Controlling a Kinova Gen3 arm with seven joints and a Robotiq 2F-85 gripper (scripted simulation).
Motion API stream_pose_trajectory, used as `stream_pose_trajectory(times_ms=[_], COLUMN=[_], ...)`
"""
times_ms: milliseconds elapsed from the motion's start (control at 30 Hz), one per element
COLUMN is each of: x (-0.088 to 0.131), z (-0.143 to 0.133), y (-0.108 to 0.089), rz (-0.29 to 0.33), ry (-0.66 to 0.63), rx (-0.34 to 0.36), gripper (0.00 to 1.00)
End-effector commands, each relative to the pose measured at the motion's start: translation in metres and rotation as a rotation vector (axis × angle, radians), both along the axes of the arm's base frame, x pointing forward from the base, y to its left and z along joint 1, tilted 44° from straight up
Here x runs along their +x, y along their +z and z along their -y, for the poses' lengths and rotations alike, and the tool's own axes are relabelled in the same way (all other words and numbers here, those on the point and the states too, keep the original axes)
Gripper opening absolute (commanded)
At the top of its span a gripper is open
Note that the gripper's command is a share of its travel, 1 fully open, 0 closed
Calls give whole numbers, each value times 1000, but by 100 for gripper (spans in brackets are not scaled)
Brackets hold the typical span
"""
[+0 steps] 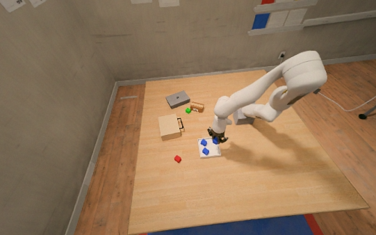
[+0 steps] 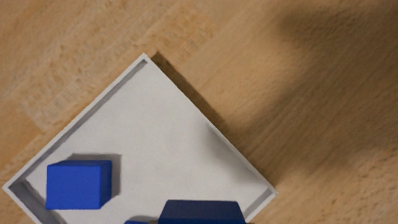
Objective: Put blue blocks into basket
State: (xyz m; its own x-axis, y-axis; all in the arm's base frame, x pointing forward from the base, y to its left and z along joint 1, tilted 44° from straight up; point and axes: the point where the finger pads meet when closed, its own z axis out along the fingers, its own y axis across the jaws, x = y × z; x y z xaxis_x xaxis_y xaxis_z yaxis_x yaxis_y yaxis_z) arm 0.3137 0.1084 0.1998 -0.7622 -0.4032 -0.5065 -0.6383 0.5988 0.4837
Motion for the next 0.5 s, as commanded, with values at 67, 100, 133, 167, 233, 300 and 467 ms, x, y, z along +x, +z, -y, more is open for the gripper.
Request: stream_pose_trajectory(times_ms=[67, 100, 133, 167, 233, 300, 467], x=[1, 1, 1, 2, 2, 3, 3], z=[-5, -7, -8, -9, -12, -15, -20], y=[-6, -7, -9, -10, -13, -16, -21], rz=[0, 0, 0, 0, 0, 0, 0], ry=[-1, -1, -1, -1, -1, -1, -1], rx=[0, 0, 0, 0, 0, 0, 0], gripper=[10, 10, 10, 10, 10, 10, 10])
